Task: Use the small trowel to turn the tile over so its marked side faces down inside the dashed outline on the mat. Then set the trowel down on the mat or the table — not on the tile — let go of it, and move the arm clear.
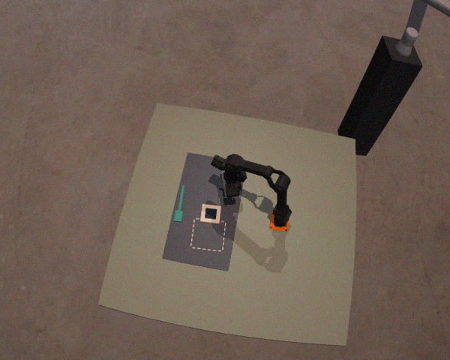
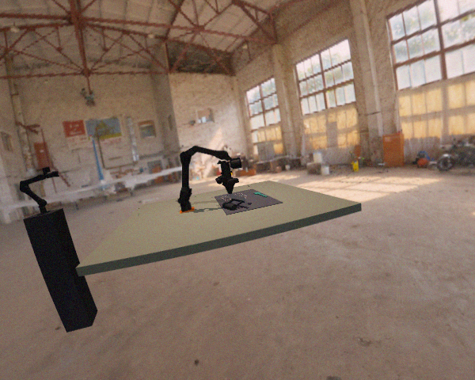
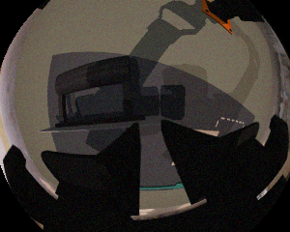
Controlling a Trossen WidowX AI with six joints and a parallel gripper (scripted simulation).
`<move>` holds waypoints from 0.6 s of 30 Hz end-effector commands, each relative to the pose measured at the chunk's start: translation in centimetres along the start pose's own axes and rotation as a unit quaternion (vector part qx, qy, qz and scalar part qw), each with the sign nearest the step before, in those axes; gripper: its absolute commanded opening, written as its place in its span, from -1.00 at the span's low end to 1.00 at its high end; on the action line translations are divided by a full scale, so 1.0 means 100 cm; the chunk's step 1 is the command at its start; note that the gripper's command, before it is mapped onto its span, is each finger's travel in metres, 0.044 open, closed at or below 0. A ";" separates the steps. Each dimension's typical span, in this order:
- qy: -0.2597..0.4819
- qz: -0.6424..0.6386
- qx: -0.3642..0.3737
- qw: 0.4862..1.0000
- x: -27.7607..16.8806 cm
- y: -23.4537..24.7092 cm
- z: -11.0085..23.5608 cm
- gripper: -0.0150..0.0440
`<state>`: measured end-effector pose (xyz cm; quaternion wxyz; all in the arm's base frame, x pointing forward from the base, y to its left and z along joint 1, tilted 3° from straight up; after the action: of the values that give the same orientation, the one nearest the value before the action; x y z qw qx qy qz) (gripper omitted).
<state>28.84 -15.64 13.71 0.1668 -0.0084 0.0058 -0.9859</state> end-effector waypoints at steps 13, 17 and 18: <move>0.002 -0.002 -0.002 1.000 -0.016 0.002 0.001 -0.15; 0.002 -0.002 -0.002 1.000 -0.027 0.004 0.001 -0.15; 0.002 -0.002 -0.002 1.000 -0.029 0.004 0.001 -0.15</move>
<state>30.83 -15.29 14.02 0.1652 -0.0067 0.0050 -0.9862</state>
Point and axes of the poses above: the point midway between the two fingers, 35 mm back from their tips, its own z axis back along the fingers, its own y axis across the jaws, x = y × z, the point moved 4 cm from there along z, back along the fingers, and after that the axes turned 9 degrees about z, right-handed, at the moved point
